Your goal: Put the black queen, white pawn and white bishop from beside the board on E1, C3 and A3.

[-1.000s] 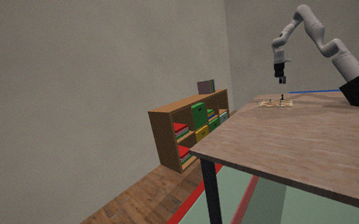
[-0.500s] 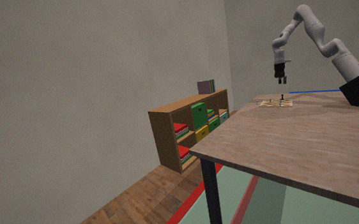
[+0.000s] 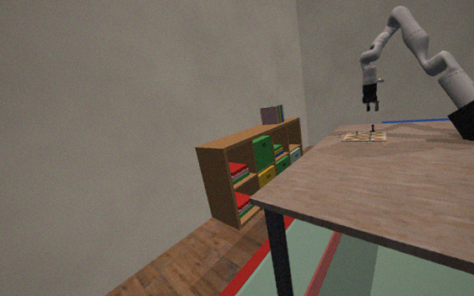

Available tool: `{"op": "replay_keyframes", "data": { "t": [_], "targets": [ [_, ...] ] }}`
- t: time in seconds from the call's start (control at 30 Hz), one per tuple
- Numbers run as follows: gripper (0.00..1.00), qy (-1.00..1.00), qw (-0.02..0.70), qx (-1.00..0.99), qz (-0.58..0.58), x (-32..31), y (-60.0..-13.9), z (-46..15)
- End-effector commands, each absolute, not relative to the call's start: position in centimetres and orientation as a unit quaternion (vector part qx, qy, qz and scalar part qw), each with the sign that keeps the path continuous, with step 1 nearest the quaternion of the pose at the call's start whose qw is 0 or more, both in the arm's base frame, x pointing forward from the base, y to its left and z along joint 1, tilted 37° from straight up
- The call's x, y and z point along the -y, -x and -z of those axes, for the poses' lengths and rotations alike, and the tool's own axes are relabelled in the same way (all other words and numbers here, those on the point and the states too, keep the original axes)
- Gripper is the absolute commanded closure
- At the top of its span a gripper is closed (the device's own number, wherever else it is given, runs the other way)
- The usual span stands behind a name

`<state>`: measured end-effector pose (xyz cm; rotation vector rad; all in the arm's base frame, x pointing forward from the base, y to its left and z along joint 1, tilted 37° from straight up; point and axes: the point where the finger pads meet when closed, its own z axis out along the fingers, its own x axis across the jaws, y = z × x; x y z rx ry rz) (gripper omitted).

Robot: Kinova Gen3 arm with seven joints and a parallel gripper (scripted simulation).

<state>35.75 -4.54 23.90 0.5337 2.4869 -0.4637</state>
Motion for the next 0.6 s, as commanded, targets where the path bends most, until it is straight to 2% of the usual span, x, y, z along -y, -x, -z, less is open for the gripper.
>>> {"op": "replay_keyframes", "data": {
  "t": [0.0, 0.57],
  "targets": [
    [0.00, -0.173, 0.268, -0.930, 0.180, 4.73, -35.78, -23.90],
    [0.00, 0.057, 0.217, -0.944, 0.240, 5.49, -36.53, -24.00]
  ]
}}
